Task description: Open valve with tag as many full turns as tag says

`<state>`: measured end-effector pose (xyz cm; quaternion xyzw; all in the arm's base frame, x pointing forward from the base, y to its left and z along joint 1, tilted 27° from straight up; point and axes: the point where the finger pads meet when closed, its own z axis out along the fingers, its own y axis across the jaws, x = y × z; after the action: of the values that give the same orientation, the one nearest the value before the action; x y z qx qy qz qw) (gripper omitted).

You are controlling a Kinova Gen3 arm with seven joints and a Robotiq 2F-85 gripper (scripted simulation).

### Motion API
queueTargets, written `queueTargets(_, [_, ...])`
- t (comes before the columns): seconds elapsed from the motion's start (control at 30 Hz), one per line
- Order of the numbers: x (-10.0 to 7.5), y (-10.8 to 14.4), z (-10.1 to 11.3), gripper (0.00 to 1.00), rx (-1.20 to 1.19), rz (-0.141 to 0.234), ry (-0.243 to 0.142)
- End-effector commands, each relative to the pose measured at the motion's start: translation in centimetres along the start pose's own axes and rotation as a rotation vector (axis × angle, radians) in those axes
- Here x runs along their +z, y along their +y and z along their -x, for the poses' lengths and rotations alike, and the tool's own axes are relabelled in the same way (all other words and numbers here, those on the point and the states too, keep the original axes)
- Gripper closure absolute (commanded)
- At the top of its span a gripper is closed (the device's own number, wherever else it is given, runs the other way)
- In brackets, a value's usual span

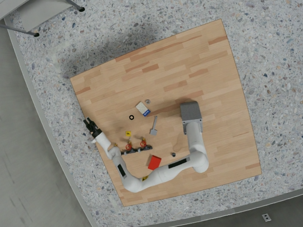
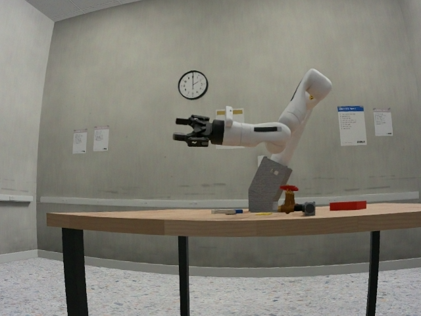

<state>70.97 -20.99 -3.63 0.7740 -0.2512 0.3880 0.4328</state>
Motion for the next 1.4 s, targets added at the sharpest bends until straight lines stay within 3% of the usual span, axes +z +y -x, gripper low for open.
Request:
queueTargets(0.0, [0.0, 0.1, -0.2, 0.00, 0.002, 0.001, 0.001])
queueTargets(0.63, [0.1, 0.1, -0.1, 0.00, 0.003, 0.002, 0.000])
queueTargets(0.83, [0.3, 0.6, 0.6, 0.00, 0.030, 0.008, -0.029])
queueTargets(1.03, [0.7, 1.9, 2.9, 0.00, 0.116, 0.028, -0.121])
queueTargets(1.1, [0.7, 1.9, 2.9, 0.00, 0.116, 0.028, -0.121])
queueTargets(1.23, [0.8, 3.2, 5.5, 0.00, 0.214, 0.055, -0.223])
queueTargets(1.37, [0.4, 4.6, 8.7, 0.00, 0.345, 0.094, -0.354])
